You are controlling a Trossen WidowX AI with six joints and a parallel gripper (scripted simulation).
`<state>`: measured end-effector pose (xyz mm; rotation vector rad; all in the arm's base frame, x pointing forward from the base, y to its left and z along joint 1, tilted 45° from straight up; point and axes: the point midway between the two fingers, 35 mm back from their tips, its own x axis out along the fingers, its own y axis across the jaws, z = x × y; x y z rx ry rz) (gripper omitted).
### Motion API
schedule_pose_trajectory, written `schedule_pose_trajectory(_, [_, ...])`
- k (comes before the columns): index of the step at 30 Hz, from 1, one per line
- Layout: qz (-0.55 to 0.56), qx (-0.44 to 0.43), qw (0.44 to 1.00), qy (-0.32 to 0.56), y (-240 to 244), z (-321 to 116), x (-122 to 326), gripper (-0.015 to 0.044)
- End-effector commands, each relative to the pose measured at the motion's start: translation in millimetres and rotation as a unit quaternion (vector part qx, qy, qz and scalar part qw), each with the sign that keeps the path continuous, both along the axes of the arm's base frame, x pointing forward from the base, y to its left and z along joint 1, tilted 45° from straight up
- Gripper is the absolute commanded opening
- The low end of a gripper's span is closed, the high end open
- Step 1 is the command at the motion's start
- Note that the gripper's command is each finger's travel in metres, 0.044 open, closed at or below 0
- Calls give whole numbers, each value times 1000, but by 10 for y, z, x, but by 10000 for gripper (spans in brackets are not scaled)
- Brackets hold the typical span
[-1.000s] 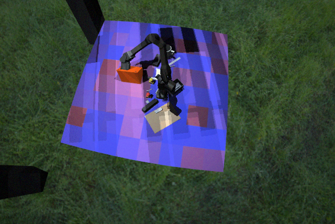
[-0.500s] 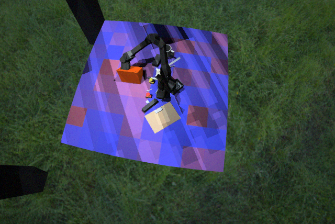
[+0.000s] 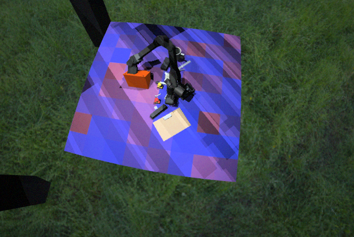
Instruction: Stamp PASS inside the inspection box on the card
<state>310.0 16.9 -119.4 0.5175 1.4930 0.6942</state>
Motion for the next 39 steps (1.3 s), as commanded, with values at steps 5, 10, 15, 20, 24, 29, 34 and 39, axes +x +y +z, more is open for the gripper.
schedule_pose_trajectory(5, [-1, 3, 1000, 0, 23, -11, 3, 0])
schedule_pose_trajectory(10, [-1, 3, 1000, 0, 14, -2, 4, 0])
schedule_pose_trajectory(15, [-1, 2, 1000, 0, -4, 15, 6, 0])
schedule_pose_trajectory(20, [-1, 2, 1000, 0, -21, 32, 8, 0])
schedule_pose_trajectory(24, [-1, 2, 1000, 0, -34, 46, 9, 0])
schedule_pose_trajectory(29, [-1, 2, 1000, 0, -51, 62, 10, 0])
schedule_pose_trajectory(34, [-1, 2, 1000, 0, -82, 92, 15, 0])
schedule_pose_trajectory(39, [-1, 2, 1000, 0, -140, 147, 23, 0])
